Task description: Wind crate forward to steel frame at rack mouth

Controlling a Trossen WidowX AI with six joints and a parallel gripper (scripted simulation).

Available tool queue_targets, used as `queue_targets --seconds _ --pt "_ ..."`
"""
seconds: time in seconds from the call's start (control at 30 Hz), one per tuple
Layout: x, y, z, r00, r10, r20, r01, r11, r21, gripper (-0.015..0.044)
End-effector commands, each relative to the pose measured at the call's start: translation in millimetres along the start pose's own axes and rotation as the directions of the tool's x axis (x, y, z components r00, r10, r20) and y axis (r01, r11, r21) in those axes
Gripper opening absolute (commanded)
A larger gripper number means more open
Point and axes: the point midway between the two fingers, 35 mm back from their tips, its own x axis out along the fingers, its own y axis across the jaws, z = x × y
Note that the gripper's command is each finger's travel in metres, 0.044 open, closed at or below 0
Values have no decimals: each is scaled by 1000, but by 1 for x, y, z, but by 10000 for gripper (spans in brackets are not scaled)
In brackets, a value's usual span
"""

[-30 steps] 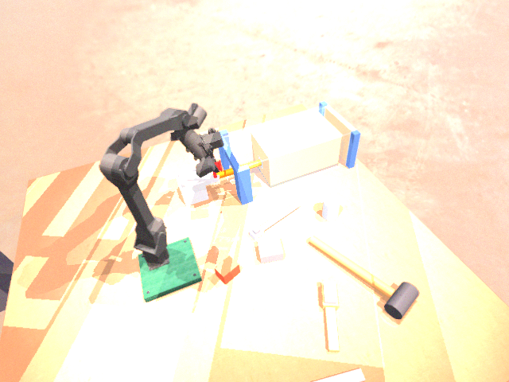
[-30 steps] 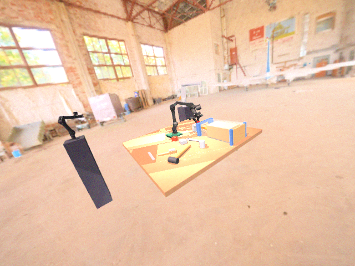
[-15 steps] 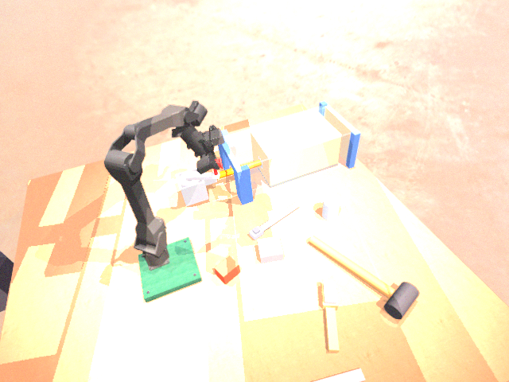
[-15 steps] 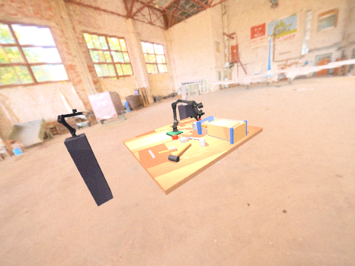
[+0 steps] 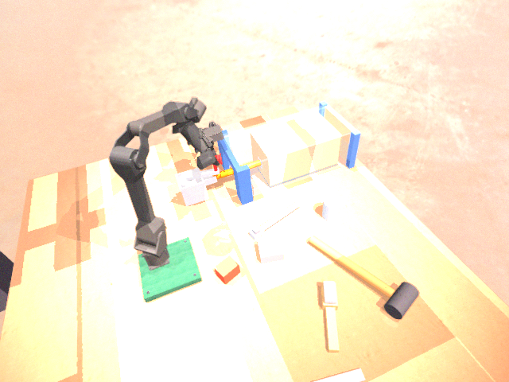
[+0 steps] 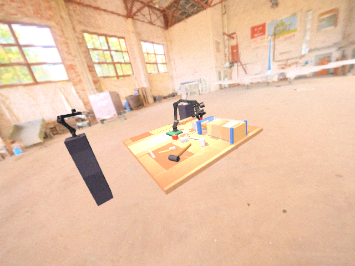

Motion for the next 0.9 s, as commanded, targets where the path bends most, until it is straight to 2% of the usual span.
queue_targets --seconds 0.0,0.87 --pt "2 12 -3 1000 16 -5 -16 1000 7 0" --pt "-5 44 -14 1000 18 -6 -18 1000 8 0"
